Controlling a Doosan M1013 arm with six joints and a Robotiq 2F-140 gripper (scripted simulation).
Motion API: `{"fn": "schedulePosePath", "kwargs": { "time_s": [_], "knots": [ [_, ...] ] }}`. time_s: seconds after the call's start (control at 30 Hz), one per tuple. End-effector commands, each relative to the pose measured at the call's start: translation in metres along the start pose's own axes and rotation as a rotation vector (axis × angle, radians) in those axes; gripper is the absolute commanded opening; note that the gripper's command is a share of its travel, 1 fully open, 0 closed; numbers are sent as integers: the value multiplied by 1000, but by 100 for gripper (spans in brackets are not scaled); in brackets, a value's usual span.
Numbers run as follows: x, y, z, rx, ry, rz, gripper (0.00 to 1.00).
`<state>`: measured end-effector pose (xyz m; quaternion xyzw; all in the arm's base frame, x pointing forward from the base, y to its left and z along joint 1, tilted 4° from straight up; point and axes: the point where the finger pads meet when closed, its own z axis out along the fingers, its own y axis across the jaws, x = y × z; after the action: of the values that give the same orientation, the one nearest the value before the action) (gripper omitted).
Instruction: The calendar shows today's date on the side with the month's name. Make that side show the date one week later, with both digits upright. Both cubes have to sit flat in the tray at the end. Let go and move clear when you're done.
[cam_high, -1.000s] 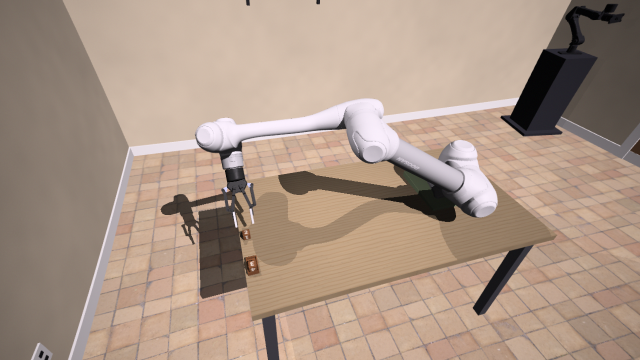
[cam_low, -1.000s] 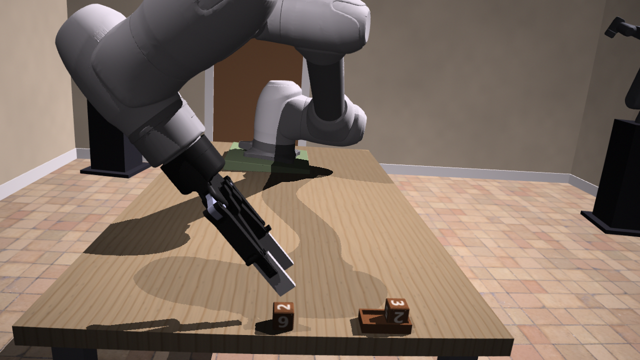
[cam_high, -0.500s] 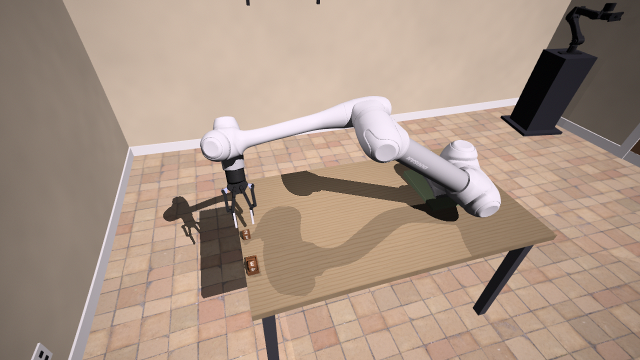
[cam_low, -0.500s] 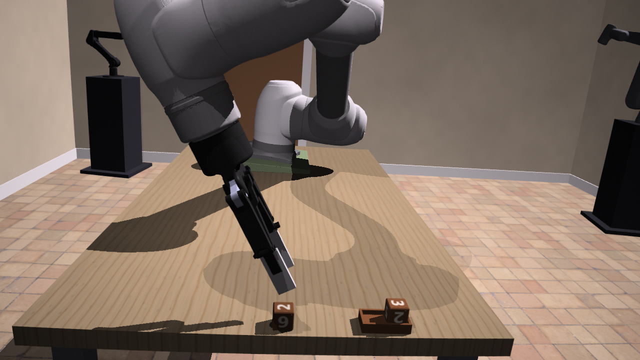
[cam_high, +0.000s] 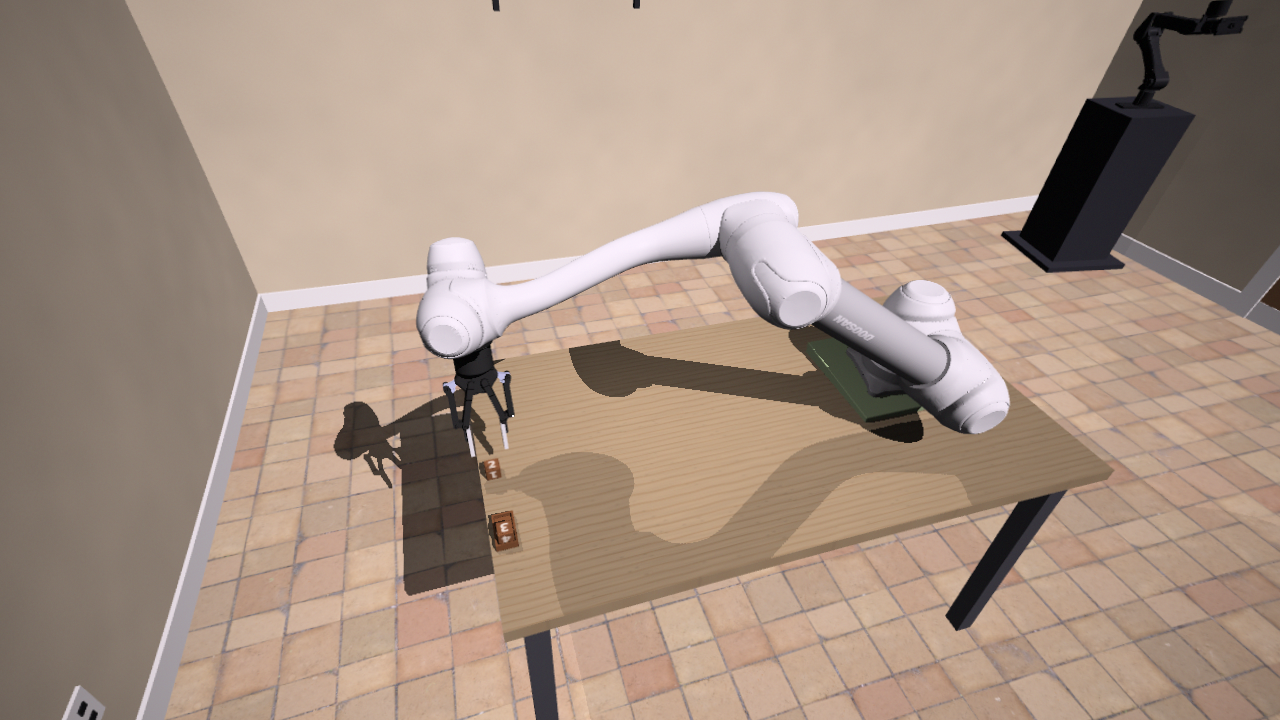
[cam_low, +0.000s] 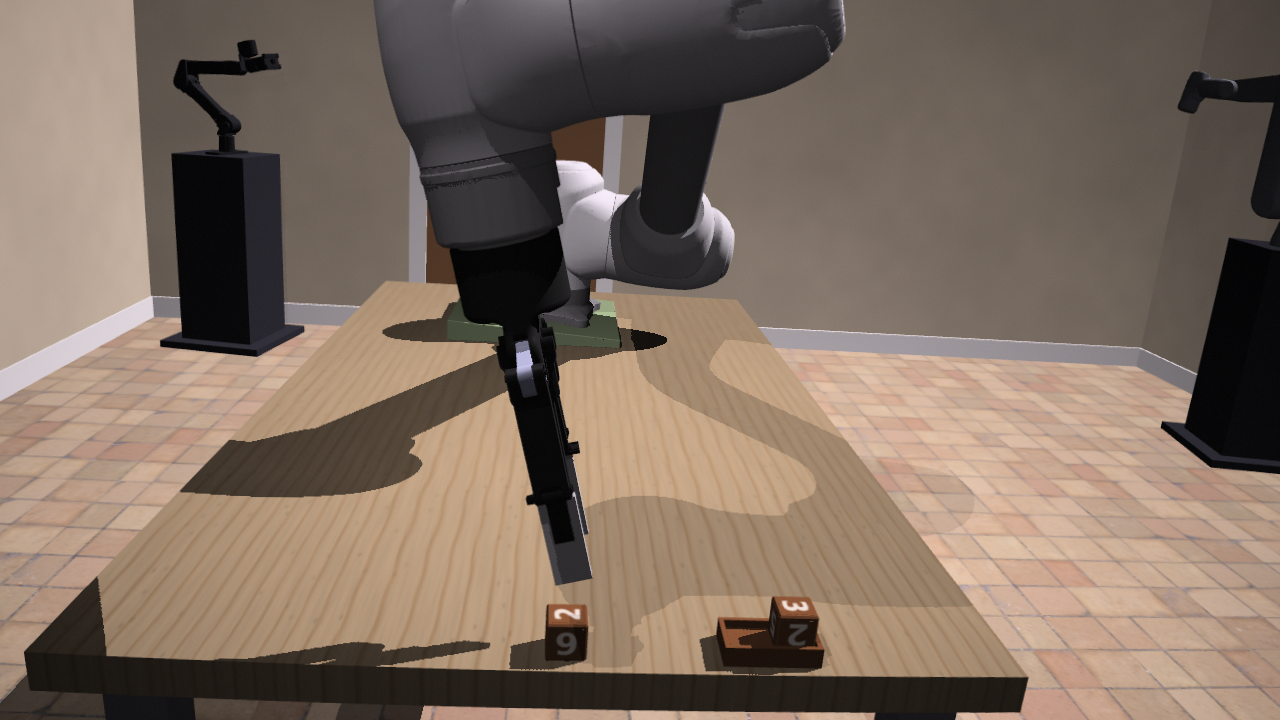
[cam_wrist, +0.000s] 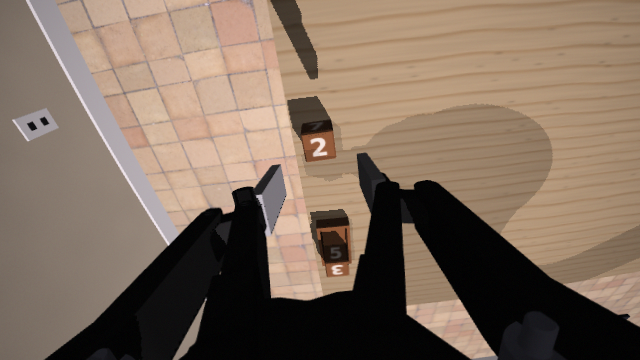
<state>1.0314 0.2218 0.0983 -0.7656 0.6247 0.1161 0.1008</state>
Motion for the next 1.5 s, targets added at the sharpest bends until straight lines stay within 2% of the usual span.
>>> {"fn": "schedulePosePath", "kwargs": {
  "time_s": [0.0,0.17,0.3,0.33,1.0,1.23,1.27,1.47],
  "knots": [
    [-1,1,1,-4,65,1,47],
    [-3,0,0,0,215,1,47],
    [-7,0,0,2,241,0,47],
    [-7,0,0,2,241,0,100],
    [-7,0,-1,2,241,0,100],
    [-9,0,-12,3,241,3,100],
    [-9,0,-12,3,241,3,36],
    [-9,0,-12,3,241,3,36]
  ]
}}
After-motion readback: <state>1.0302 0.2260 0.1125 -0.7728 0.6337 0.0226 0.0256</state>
